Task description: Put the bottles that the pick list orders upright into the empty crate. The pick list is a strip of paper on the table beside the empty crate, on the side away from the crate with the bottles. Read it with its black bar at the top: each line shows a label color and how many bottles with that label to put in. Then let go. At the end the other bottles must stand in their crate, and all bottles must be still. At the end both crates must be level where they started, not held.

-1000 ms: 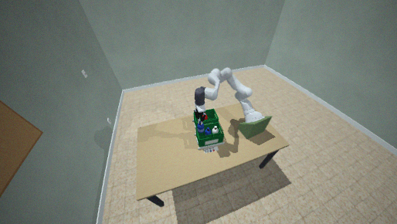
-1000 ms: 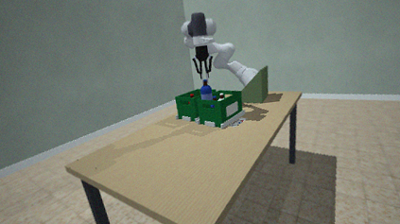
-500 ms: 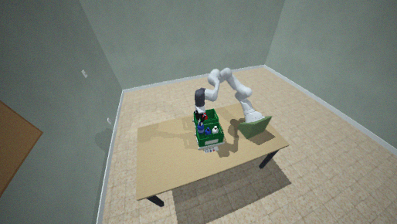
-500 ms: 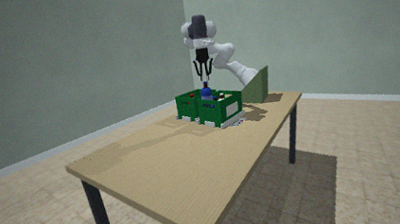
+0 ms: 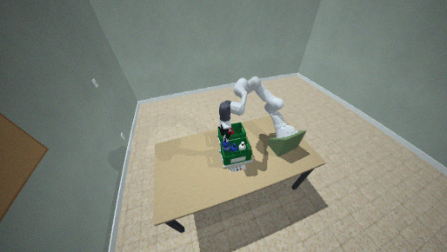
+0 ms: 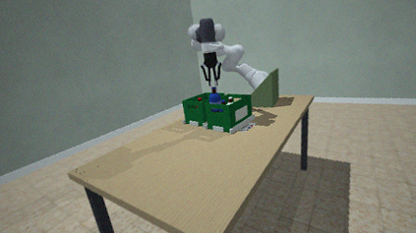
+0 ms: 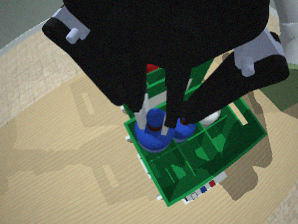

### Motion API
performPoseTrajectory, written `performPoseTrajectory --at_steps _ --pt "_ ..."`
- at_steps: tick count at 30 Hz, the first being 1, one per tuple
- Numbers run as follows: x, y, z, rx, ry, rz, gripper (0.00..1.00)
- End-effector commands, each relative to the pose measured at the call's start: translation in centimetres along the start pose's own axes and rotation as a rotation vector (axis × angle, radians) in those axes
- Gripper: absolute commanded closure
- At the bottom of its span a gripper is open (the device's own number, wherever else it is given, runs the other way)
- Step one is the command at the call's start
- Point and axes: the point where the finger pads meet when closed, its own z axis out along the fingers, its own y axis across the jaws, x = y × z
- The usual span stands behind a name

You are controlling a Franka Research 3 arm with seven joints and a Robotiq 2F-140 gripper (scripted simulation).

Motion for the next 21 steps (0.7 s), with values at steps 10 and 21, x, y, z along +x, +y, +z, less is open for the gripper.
performPoseTrajectory --at_steps 10,21 --pt "0.4 0.1 0.7 -0.005 0.015 0.006 1.0" --pt "0.4 0.1 1.6 -0.005 0.015 0.006 1.0"
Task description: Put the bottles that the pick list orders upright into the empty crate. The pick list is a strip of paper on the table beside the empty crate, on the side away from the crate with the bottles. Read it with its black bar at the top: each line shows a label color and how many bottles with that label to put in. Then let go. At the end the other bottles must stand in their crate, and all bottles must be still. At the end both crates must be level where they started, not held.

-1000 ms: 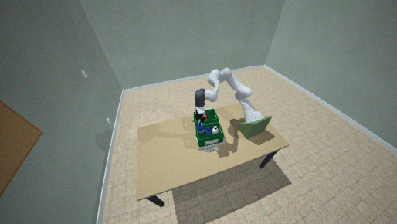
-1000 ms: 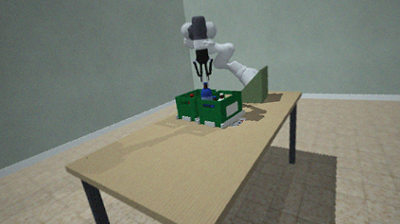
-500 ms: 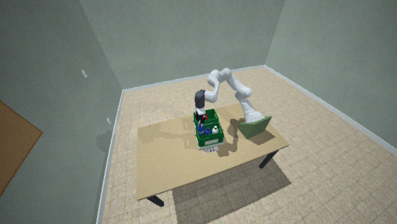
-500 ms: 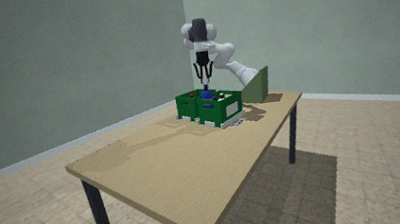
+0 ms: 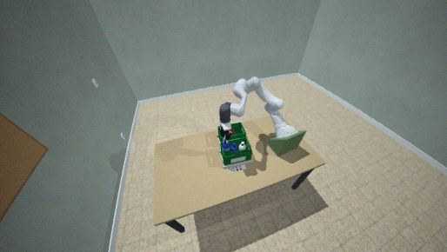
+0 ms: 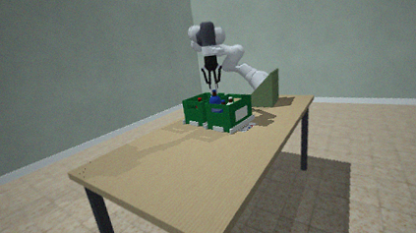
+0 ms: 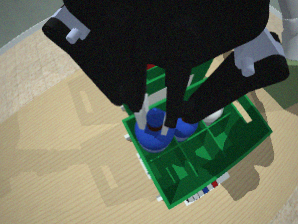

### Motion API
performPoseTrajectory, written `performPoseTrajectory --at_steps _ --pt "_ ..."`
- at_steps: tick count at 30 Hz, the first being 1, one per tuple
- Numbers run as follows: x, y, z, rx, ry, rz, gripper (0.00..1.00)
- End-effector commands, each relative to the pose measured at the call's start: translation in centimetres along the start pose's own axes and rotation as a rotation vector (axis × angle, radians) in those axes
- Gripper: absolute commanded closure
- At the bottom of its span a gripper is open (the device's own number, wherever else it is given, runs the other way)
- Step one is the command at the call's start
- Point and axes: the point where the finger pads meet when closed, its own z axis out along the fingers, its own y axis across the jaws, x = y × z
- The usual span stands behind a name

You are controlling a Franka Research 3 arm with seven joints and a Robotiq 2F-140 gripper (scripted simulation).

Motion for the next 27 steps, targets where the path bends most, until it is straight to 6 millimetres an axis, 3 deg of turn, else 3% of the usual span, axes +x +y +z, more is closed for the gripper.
performPoseTrajectory --at_steps 1,27 --pt "0.4 0.1 -0.1 -0.005 0.014 0.006 1.0" --pt "0.4 0.1 2.2 -0.005 0.014 0.006 1.0"
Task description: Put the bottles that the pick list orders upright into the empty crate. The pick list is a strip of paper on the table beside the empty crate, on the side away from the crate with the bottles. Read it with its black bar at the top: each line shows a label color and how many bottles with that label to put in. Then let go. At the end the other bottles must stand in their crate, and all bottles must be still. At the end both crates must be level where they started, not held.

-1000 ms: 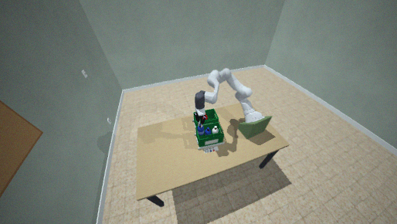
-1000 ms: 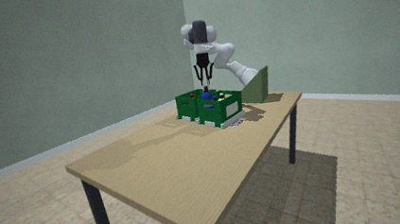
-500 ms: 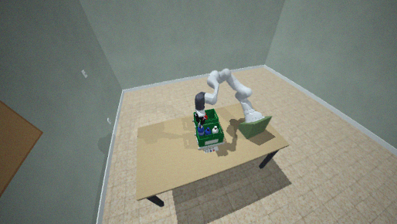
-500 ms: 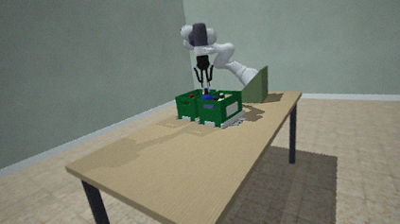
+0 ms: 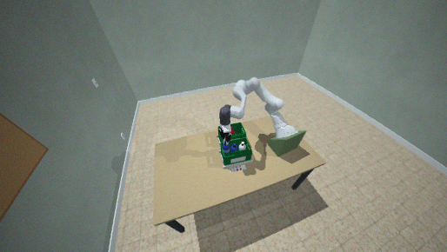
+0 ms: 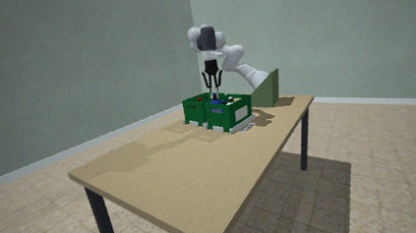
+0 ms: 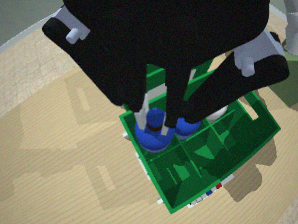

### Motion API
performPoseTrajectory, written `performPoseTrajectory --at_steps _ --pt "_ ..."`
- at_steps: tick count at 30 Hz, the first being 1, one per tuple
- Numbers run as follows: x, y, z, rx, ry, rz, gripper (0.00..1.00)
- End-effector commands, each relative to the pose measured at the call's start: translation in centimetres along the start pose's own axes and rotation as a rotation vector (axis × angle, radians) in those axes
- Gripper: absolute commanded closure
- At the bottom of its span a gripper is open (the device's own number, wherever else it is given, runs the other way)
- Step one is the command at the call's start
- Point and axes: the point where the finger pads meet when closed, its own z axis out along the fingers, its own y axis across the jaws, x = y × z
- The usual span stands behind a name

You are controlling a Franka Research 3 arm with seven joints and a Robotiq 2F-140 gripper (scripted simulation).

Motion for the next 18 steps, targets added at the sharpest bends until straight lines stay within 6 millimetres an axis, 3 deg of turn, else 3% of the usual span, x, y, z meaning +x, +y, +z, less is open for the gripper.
performPoseTrajectory --at_steps 1,18 --pt "0.4 0.1 -0.3 -0.005 0.015 0.006 1.0" --pt "0.5 0.1 1.2 -0.005 0.015 0.006 1.0"
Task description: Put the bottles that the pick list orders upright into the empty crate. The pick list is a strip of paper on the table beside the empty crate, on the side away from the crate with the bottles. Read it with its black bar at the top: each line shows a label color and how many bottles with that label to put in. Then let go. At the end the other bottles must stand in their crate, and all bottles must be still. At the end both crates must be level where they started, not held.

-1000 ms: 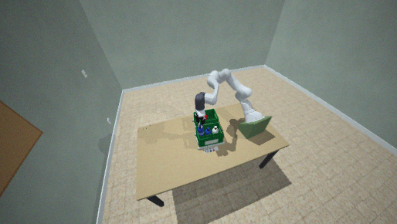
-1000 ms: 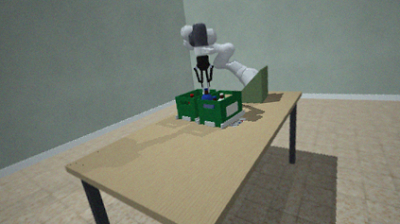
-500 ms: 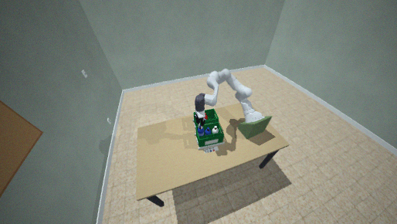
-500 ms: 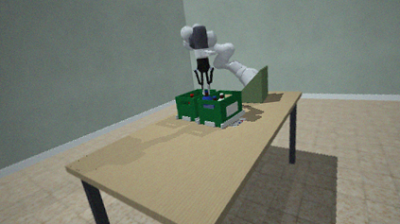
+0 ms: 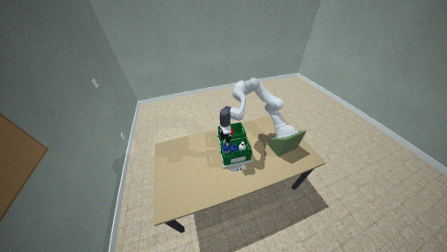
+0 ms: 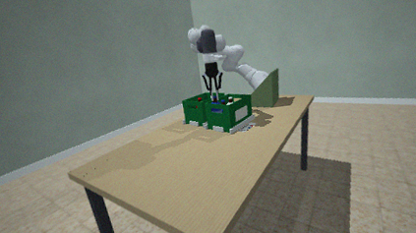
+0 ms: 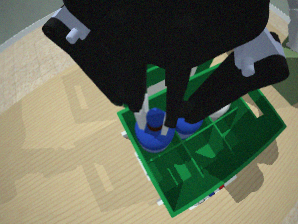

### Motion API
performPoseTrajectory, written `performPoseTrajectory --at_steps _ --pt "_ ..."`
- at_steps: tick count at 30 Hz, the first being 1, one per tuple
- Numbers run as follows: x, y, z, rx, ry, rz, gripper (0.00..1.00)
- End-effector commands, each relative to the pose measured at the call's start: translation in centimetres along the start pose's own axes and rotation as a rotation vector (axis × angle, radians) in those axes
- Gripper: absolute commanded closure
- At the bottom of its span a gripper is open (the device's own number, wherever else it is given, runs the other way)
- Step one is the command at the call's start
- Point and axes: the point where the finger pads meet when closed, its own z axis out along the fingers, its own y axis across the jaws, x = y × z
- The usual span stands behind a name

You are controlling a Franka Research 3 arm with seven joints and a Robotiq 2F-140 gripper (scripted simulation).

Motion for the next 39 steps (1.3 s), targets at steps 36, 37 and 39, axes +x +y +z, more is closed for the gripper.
performPoseTrajectory --at_steps 36,37,39 --pt "0.5 0.1 1.8 -0.006 0.015 0.006 1.0" --pt "0.5 0.1 1.8 -0.006 0.015 0.006 1.0" --pt "0.5 0.1 1.8 -0.006 0.015 0.006 1.0"
